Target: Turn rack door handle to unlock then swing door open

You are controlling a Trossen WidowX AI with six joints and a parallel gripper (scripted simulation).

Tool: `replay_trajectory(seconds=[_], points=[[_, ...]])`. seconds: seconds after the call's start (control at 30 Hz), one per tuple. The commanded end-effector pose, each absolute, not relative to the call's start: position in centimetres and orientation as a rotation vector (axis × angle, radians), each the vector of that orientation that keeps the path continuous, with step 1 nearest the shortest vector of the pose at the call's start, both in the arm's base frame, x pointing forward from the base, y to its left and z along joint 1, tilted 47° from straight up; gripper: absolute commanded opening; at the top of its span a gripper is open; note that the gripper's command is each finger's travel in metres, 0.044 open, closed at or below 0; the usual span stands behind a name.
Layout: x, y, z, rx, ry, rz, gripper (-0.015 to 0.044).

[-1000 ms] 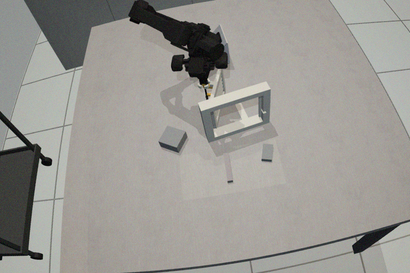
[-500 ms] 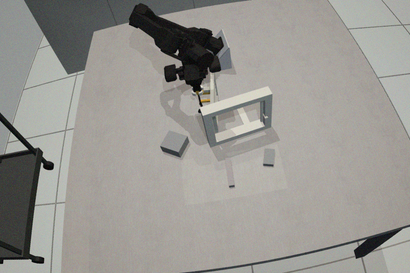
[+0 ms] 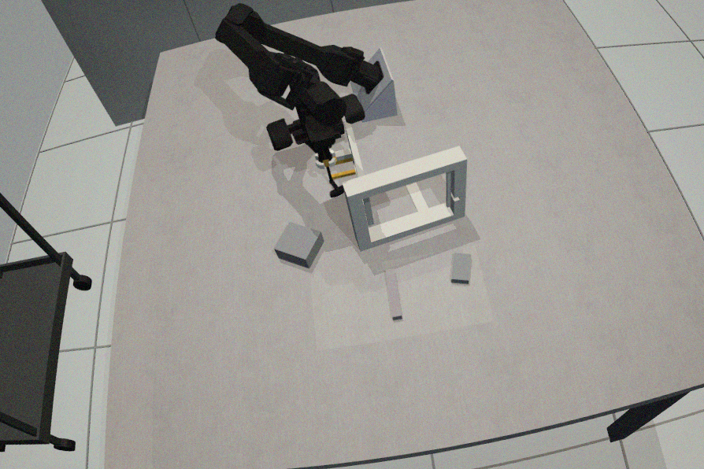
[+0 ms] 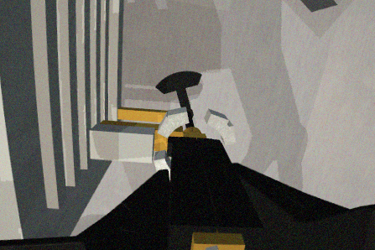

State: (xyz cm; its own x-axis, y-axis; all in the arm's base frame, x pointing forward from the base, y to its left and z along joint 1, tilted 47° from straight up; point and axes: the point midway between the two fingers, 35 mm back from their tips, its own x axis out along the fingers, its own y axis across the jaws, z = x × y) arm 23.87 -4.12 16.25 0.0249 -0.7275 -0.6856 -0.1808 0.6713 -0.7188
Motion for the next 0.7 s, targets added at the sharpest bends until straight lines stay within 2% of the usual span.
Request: replay_trajectory(seconds=[0.0,0.6,0.67], points=[[24.23,-4.60,16.85,-0.837,1.538,-0.453,0.0022],[24.52,-5.12,17.42,-0.879,1.555,-0.415,0.0022],[24.52,-5.12,17.42,-0.879,1.555,-0.415,0.0075]])
